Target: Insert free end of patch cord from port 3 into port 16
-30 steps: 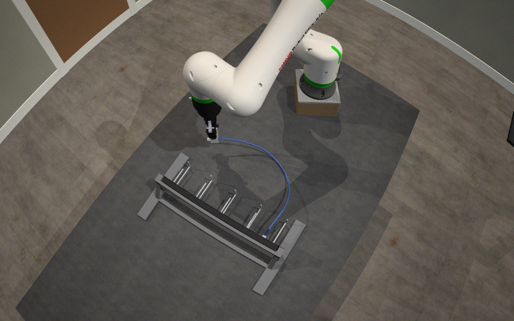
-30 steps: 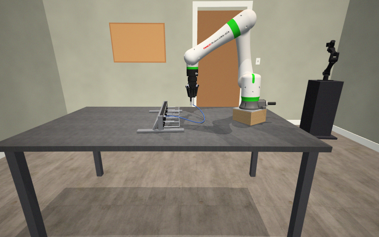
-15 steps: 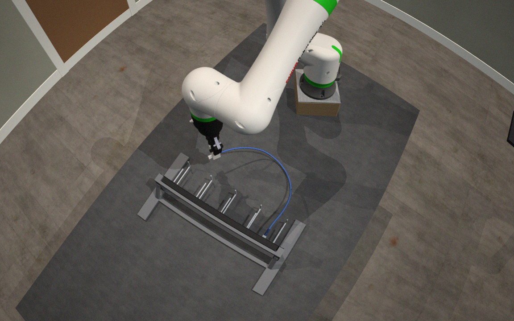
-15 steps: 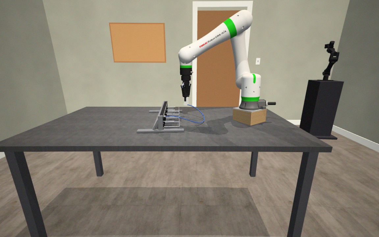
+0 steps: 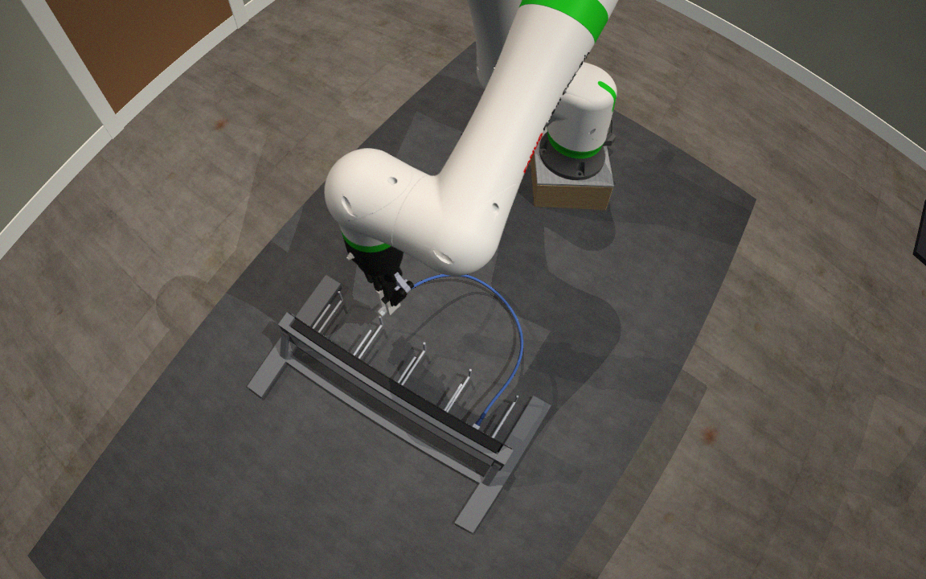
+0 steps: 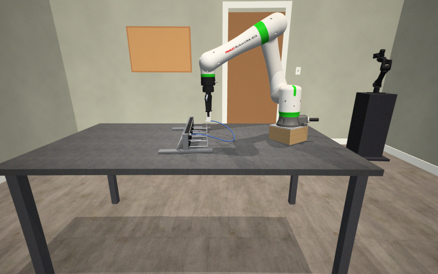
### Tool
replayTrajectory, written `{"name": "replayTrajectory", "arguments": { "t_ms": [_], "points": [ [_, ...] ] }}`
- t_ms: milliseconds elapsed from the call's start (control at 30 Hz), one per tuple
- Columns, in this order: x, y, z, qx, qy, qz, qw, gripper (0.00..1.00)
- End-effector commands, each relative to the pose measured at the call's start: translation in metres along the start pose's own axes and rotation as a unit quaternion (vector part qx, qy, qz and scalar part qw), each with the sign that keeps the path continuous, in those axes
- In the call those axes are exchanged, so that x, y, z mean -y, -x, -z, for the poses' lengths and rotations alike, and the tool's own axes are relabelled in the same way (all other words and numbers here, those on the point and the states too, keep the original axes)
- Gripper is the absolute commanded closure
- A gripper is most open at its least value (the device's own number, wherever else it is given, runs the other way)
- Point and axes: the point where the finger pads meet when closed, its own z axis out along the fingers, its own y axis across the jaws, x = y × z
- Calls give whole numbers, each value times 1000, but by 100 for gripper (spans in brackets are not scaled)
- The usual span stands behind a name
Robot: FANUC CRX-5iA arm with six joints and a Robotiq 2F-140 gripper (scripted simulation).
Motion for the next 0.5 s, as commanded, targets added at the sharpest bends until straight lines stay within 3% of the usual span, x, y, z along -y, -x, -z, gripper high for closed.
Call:
{"name": "replayTrajectory", "arguments": {
  "t_ms": [0,467],
  "points": [
    [11,-9,3,2,-1,42,999,100],
    [26,-22,6,2,-1,102,995,100]
  ]
}}
